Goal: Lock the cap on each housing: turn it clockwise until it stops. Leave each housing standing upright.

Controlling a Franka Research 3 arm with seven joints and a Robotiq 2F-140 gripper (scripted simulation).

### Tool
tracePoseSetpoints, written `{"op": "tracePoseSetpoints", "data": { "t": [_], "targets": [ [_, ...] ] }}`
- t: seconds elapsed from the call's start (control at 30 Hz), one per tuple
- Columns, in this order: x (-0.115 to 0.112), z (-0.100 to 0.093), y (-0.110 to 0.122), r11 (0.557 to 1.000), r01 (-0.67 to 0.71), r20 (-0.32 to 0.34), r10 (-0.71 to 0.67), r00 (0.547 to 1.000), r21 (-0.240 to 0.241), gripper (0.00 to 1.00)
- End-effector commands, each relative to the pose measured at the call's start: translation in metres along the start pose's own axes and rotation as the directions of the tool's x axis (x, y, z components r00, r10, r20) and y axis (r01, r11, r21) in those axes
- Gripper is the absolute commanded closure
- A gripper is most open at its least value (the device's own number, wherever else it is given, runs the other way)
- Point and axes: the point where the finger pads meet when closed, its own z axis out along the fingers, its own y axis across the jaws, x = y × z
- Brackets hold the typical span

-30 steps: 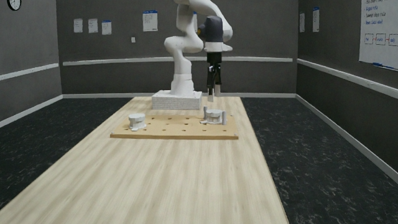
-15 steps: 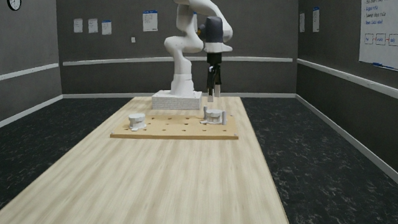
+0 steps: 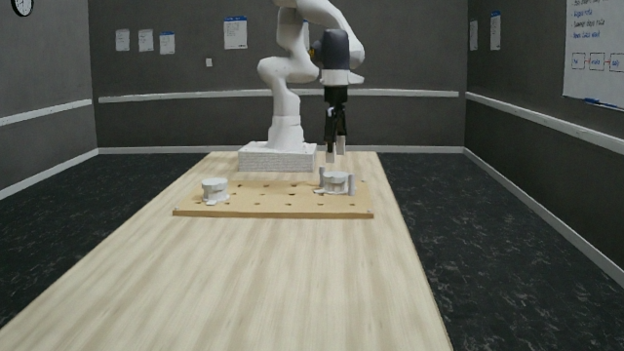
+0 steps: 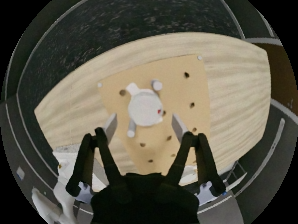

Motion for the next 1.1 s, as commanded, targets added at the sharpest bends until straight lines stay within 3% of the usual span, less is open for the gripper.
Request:
{"op": "tracePoseSetpoints", "data": {
  "t": [0.0, 1.07],
  "targets": [
    [0.000, 0.004, 0.001, 1.000, 0.005, -0.001, -0.005, 1.000, -0.004, 0.22],
    [0.000, 0.042, 0.001, 1.000, 0.005, -0.001, -0.005, 1.000, -0.004, 0.22]
  ]
}}
